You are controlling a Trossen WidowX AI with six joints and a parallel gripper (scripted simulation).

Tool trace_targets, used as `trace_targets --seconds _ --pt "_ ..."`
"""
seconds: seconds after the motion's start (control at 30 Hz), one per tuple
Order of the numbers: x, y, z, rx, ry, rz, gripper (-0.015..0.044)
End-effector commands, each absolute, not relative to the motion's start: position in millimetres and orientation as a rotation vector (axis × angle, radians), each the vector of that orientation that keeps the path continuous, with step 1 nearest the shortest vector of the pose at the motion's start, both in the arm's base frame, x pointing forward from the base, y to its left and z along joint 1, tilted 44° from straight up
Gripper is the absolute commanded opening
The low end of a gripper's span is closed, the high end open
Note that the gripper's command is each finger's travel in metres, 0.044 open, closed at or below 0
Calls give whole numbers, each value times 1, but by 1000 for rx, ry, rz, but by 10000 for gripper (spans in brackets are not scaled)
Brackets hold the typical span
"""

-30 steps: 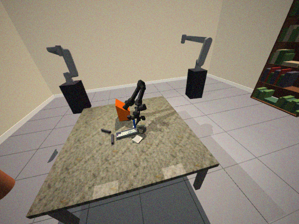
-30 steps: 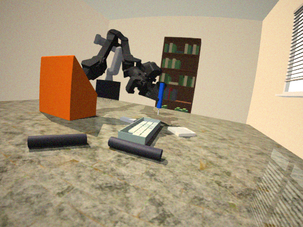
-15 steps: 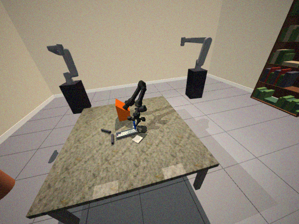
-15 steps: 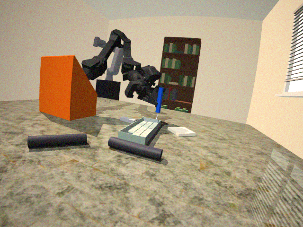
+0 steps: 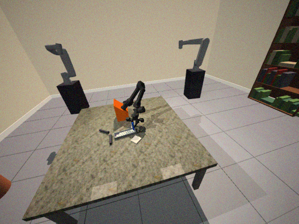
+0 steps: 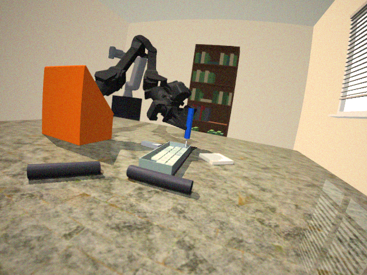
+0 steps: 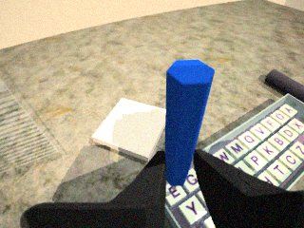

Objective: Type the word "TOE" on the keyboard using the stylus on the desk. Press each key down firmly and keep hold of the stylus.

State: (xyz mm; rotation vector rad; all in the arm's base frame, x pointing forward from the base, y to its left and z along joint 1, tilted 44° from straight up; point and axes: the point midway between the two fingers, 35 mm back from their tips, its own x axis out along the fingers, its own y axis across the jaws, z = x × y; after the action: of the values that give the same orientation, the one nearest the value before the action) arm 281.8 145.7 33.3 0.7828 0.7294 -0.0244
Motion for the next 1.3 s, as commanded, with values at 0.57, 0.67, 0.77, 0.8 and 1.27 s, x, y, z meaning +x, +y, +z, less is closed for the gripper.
trace_targets --seconds 0.57,0.67,0.77,0.8,1.27 --pt "281 152 26 784 726 -29 81" --pt "281 152 26 784 726 -29 81" --pt "281 151 27 784 726 -29 81" --pt "281 151 27 784 726 -29 81" --pt "285 131 48 784 726 -29 81"
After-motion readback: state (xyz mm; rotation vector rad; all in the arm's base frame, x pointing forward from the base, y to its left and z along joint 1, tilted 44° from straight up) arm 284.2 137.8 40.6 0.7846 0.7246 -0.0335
